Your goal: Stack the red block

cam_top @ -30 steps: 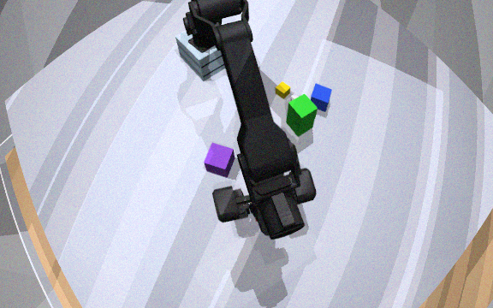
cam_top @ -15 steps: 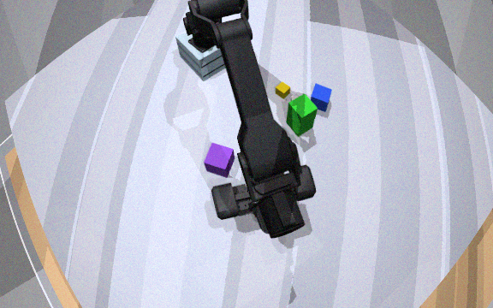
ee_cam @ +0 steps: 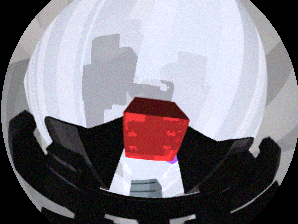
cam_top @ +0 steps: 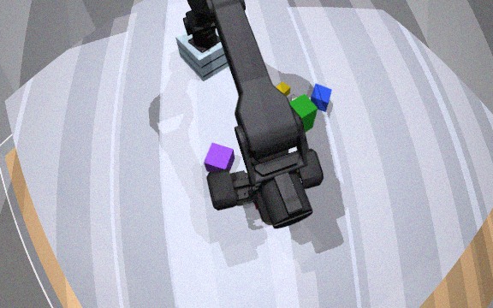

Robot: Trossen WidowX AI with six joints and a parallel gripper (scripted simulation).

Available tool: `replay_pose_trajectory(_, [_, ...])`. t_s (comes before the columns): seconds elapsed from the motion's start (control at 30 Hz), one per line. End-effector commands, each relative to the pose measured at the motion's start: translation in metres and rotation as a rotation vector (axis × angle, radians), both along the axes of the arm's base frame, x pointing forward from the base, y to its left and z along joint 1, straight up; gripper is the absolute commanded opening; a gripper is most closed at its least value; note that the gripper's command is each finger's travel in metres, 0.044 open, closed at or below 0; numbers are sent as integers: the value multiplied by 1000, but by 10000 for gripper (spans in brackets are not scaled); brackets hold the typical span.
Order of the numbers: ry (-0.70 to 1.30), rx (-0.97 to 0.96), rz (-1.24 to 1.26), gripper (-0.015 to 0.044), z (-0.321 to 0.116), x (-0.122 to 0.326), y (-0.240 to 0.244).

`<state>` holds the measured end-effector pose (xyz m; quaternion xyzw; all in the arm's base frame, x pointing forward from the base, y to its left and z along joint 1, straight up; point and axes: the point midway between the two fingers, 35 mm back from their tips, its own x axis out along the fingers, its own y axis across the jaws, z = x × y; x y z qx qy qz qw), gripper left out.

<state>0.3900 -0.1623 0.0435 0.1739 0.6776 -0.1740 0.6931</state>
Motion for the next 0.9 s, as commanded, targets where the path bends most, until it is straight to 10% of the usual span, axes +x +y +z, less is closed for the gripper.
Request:
replay_pose_trajectory(0.0, [-13,-10,2,0,22,0,-1])
replay_pose_trajectory(0.87, [-15,12,-18,0,40,-10,63])
